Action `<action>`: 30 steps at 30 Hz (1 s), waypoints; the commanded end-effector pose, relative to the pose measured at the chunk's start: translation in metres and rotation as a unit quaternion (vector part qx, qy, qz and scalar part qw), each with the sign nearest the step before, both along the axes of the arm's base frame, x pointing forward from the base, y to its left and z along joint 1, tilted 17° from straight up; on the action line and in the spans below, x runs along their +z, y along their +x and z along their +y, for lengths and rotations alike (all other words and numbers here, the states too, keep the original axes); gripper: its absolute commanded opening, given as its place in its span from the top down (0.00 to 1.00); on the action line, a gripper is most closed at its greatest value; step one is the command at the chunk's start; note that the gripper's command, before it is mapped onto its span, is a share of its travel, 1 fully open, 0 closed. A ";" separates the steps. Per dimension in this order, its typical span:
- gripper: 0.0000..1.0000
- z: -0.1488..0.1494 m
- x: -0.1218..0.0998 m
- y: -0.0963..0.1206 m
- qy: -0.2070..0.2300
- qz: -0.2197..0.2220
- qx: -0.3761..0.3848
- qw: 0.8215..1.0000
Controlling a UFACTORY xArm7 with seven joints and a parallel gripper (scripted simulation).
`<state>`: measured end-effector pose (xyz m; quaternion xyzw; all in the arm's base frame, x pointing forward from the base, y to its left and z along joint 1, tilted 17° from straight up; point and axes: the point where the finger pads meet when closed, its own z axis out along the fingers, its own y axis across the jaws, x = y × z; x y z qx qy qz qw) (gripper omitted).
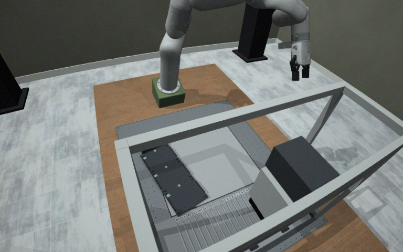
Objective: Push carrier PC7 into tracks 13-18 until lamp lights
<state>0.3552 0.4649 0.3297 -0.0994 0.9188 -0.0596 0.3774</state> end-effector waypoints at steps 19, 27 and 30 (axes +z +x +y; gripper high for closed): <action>0.00 -0.006 -0.001 0.005 0.015 0.014 -0.026 0.999; 0.00 -0.036 -0.016 0.027 0.032 0.034 -0.064 0.997; 0.00 -0.044 -0.020 0.033 0.039 0.041 -0.077 0.995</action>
